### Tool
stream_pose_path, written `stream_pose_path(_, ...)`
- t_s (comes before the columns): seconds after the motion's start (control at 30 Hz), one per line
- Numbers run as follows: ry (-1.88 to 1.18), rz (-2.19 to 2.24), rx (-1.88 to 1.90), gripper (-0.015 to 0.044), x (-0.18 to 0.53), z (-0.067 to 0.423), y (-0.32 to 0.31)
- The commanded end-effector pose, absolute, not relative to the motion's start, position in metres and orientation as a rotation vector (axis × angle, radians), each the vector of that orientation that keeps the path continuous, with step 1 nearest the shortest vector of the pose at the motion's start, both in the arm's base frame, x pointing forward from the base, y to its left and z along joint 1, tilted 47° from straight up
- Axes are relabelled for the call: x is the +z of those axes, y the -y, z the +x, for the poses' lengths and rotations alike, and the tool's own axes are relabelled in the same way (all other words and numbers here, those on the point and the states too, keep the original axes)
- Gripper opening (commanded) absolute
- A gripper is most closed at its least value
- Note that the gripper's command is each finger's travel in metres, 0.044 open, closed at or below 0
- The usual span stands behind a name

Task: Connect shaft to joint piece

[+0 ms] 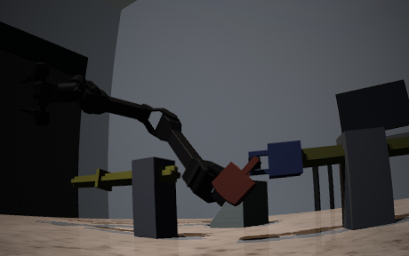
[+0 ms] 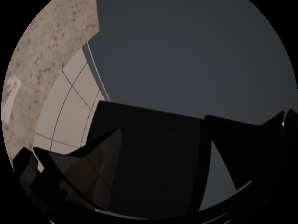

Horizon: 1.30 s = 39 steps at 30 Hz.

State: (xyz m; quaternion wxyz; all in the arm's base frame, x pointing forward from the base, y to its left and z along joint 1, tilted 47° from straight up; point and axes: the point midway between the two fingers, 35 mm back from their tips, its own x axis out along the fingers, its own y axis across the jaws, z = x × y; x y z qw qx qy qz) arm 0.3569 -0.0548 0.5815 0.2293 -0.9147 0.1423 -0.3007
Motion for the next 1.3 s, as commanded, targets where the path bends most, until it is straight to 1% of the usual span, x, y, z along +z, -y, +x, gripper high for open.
stream_pose_path(0.0,-0.392,-2.517,-0.828,0.0426,0.581,0.357,0.055)
stream_pose_path(0.03,-0.392,-2.517,-0.828,0.0440,0.581,0.357,0.055)
stream_pose_path(0.23,-0.321,-2.448,-0.705,0.0440,0.561,0.380,0.041)
stream_pose_path(0.73,-0.191,-2.138,-0.243,0.0440,0.463,0.452,-0.027)
stream_pose_path(1.0,-0.218,-1.939,-0.024,0.0440,0.405,0.475,-0.066)
stream_pose_path(1.27,-0.307,-1.723,0.156,0.0440,0.344,0.486,-0.104)
